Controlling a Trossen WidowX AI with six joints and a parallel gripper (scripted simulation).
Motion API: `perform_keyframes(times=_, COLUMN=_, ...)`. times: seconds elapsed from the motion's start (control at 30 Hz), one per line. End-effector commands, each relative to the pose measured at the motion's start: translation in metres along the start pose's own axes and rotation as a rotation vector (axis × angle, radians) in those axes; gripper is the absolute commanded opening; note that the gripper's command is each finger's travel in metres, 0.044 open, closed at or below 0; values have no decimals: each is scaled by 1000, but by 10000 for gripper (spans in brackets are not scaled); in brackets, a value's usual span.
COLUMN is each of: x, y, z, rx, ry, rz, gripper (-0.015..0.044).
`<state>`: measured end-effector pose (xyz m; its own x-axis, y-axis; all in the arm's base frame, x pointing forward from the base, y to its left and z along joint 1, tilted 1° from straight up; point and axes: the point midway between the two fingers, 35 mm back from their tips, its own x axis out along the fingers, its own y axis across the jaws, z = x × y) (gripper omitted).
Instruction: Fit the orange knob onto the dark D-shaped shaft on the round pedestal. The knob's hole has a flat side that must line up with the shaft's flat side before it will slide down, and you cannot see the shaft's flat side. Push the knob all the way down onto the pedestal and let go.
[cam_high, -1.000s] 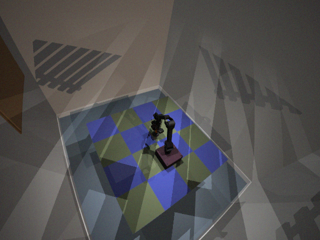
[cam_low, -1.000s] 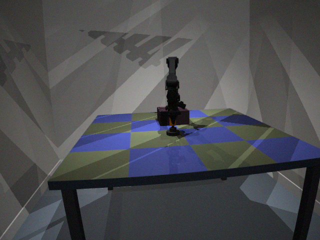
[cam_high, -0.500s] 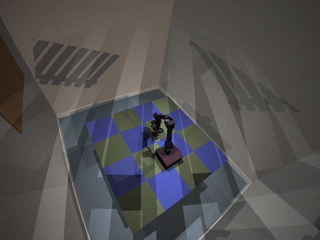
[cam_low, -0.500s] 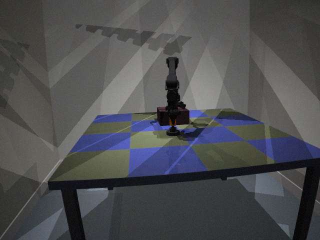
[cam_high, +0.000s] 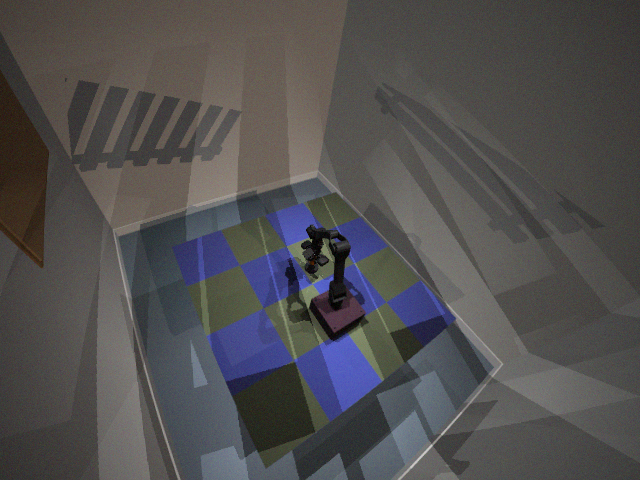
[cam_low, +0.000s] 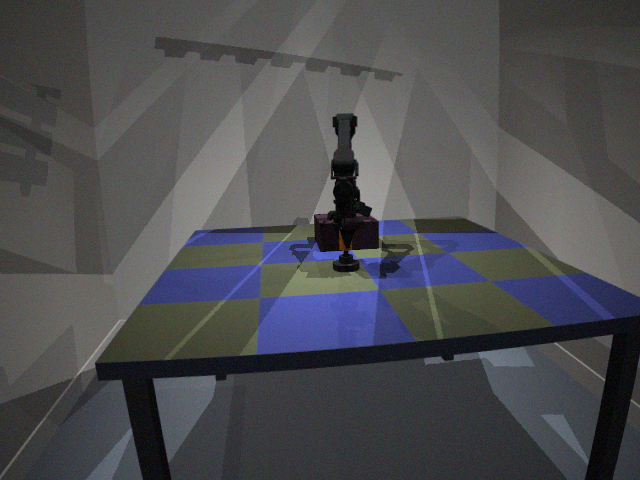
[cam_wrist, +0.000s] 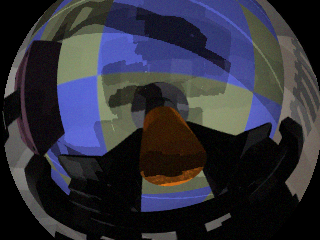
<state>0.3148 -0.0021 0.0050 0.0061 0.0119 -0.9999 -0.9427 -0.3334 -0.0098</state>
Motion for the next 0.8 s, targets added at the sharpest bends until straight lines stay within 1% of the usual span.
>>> perform_keyframes(times=0.0, x=-1, y=2, z=0, rx=-88, ry=5, rz=-3, gripper=0)
perform_keyframes(times=0.63, x=-2, y=-4, z=-2, rx=-88, ry=5, rz=-4, gripper=0)
perform_keyframes(times=0.77, x=3, y=-3, z=-2, rx=-88, ry=5, rz=-4, gripper=0)
